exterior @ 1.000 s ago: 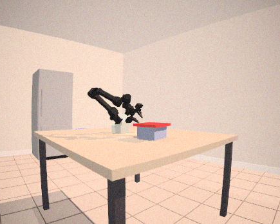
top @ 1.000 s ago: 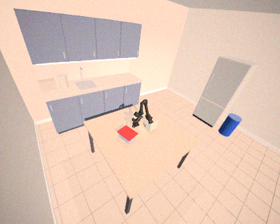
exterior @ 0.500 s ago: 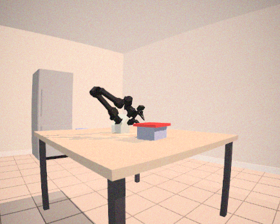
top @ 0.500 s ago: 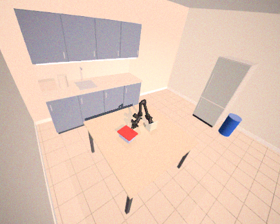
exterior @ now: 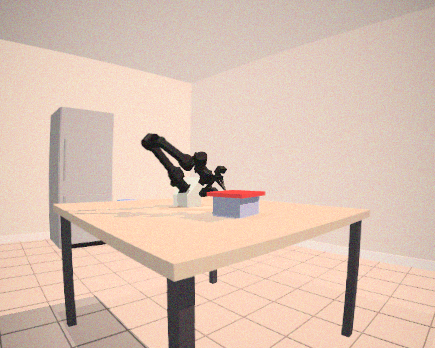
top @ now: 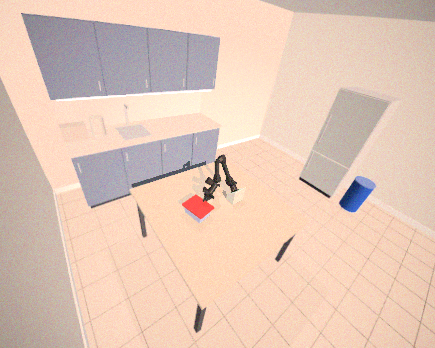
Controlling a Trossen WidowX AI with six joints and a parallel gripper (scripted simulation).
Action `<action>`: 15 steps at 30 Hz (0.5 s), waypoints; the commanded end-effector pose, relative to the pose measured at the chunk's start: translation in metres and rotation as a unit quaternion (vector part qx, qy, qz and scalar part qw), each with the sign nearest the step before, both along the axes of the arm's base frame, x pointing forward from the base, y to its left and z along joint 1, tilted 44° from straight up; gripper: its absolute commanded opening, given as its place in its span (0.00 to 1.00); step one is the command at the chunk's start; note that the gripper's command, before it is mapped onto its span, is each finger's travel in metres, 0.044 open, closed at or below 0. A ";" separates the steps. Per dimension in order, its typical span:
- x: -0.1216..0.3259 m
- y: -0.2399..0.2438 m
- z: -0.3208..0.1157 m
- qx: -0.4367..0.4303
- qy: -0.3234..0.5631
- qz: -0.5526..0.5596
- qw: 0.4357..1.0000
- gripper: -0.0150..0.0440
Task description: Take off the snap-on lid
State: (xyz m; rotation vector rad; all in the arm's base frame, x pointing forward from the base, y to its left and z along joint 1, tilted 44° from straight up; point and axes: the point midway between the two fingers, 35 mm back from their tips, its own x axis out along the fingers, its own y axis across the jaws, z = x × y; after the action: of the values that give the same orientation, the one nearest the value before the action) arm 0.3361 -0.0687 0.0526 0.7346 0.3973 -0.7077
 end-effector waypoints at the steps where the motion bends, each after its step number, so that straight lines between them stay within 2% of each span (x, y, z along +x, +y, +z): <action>1: 0.001 0.000 -0.002 -0.001 0.002 0.003 1.000 0.46; 6: 0.001 0.000 -0.002 -0.001 0.002 0.003 1.000 0.41; 10: 0.001 0.000 -0.002 -0.001 0.002 0.003 1.000 0.25; 15: 0.000 0.000 0.000 0.000 0.001 0.000 1.000 0.25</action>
State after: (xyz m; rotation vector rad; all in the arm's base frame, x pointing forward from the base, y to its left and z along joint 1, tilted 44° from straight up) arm 0.3363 -0.0690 0.0516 0.7326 0.3997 -0.7079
